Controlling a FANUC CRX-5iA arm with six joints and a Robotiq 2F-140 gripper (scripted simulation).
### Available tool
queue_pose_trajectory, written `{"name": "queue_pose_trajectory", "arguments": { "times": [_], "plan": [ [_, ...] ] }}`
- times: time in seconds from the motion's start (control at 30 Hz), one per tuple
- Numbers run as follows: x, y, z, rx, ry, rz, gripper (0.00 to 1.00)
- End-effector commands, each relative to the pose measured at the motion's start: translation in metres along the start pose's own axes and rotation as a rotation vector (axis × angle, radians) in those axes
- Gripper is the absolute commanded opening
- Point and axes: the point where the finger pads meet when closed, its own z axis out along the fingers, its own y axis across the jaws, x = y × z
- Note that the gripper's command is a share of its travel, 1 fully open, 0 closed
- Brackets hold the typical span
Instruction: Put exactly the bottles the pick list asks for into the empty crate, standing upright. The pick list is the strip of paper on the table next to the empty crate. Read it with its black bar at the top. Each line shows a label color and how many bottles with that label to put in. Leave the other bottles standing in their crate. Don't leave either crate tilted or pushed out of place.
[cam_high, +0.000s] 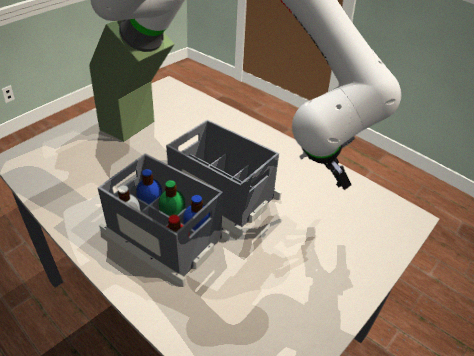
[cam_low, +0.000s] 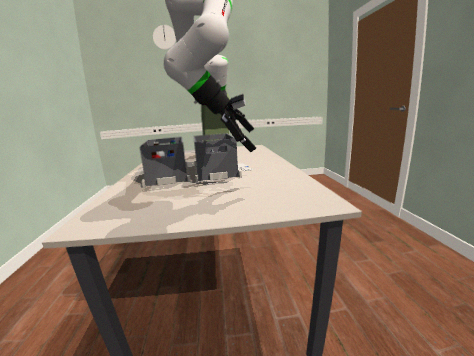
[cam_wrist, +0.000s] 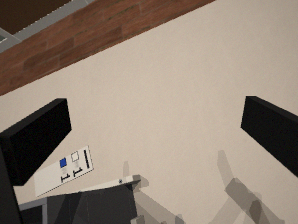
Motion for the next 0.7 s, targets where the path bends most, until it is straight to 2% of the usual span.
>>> {"name": "queue_pose_trajectory", "arguments": {
  "times": [0.0, 0.53, 0.57, 0.67],
  "plan": [
    [0.001, 0.000, -0.001, -0.001, 0.000, -0.001, 1.00],
    [0.001, 0.000, -0.001, -0.001, 0.000, -0.001, 1.00],
    [0.003, -0.002, -0.005, -0.001, 0.000, -0.001, 0.44],
    [0.012, -0.008, -0.016, -0.001, 0.000, -0.001, 0.44]
  ]
}}
